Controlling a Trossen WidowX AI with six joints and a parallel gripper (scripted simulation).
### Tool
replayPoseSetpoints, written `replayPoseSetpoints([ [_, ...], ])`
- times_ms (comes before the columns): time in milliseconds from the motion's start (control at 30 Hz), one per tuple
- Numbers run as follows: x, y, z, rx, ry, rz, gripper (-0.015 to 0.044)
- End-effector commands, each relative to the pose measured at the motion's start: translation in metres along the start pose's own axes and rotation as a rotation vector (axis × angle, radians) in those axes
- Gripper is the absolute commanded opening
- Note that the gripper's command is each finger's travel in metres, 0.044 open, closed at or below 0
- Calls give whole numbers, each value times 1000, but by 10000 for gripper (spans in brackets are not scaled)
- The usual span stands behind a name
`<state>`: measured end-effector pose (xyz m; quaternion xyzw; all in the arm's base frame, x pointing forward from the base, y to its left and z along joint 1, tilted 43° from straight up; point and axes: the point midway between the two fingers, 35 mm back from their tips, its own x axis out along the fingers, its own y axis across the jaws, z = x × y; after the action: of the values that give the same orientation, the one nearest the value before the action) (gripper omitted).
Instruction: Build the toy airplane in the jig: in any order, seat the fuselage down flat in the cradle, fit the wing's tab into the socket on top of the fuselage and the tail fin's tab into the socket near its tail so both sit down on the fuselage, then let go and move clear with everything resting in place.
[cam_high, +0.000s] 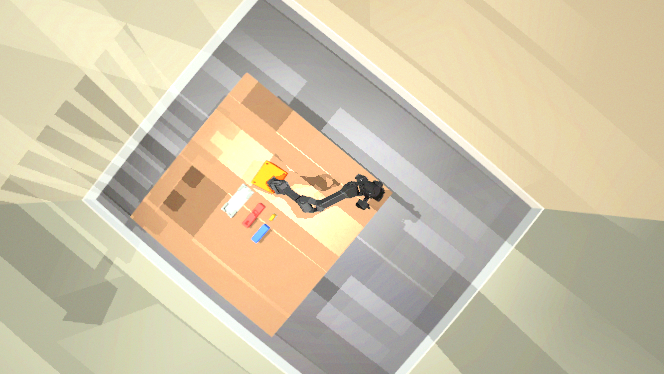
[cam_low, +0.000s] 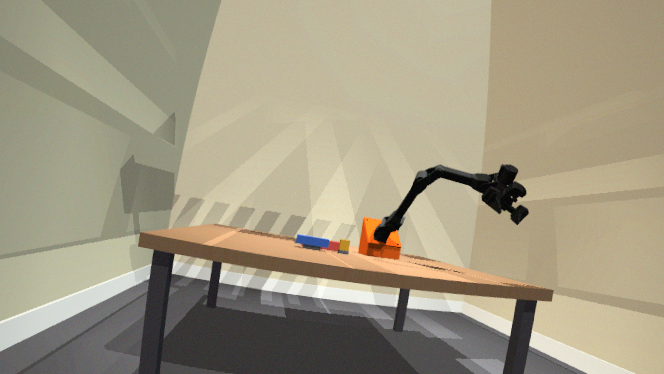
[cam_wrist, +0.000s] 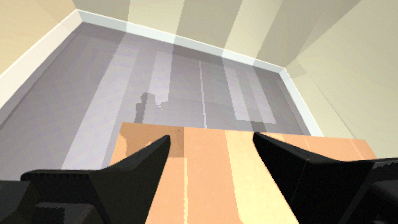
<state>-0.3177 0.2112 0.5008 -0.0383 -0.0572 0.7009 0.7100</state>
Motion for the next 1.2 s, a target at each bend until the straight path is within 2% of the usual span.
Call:
replayPoseSetpoints([
  [0,0,0,0,0,0,0,426],
  [133,15,-16,1,-1,5,-53,440],
  [433,106,-73,-25,-84,40,-212,440],
  [800,205,-188,-87,-186,167,-383,440],
  [1000,235,-270,-130,-210,273,-473,440],
  [1167,237,-338,-151,-236,343,-572,440],
])
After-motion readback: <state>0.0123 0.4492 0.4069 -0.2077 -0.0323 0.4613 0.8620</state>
